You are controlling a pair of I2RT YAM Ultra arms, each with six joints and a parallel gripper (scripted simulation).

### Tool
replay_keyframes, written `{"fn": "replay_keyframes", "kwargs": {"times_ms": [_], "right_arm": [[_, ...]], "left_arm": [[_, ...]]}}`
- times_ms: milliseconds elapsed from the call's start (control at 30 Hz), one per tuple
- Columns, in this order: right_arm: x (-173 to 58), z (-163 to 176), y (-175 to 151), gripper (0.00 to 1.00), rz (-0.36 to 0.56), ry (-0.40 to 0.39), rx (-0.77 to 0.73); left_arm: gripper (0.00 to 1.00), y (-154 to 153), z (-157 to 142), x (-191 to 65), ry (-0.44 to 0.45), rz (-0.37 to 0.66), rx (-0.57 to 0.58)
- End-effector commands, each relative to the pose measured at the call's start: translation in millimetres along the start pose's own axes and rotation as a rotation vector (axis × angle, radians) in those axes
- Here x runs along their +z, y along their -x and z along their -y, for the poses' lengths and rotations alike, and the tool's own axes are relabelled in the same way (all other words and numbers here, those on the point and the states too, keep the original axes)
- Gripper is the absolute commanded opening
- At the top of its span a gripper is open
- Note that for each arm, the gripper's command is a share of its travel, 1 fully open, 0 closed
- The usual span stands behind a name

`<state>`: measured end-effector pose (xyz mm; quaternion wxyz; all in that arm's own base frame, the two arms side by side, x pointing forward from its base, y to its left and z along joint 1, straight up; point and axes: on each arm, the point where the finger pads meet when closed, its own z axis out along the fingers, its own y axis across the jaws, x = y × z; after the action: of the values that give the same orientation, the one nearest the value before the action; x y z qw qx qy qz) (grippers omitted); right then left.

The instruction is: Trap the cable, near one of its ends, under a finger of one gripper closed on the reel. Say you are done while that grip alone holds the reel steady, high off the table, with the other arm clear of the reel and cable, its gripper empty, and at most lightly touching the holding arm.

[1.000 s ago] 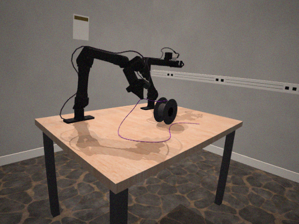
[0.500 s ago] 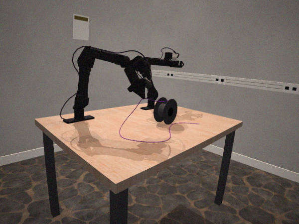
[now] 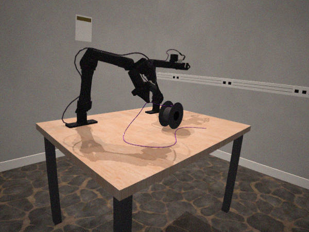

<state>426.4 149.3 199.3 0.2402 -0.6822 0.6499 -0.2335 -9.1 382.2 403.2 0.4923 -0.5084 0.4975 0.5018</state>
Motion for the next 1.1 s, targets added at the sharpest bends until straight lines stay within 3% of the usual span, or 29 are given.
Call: {"fn": "replay_keyframes", "kwargs": {"times_ms": [0,267,733,1067], "right_arm": [[-10.9,3.5,0.3,0.00,0.019,-0.024,-0.003],[-11.2,-1.2,-3.1,0.00,0.046,-0.023,-0.037],[-29.7,-22.6,2.8,0.00,0.211,-0.025,-0.240],[-26.5,-23.6,2.4,0.00,0.230,-0.022,-0.264]], "left_arm": [[1.00,-0.7,-0.3,0.7,0.005,0.005,0.006],[1.00,-0.7,-0.3,0.7,0.005,0.005,0.006],[1.00,-0.7,-0.3,0.7,0.005,0.005,0.006],[1.00,-0.7,-0.3,0.7,0.005,0.005,0.006]]}}
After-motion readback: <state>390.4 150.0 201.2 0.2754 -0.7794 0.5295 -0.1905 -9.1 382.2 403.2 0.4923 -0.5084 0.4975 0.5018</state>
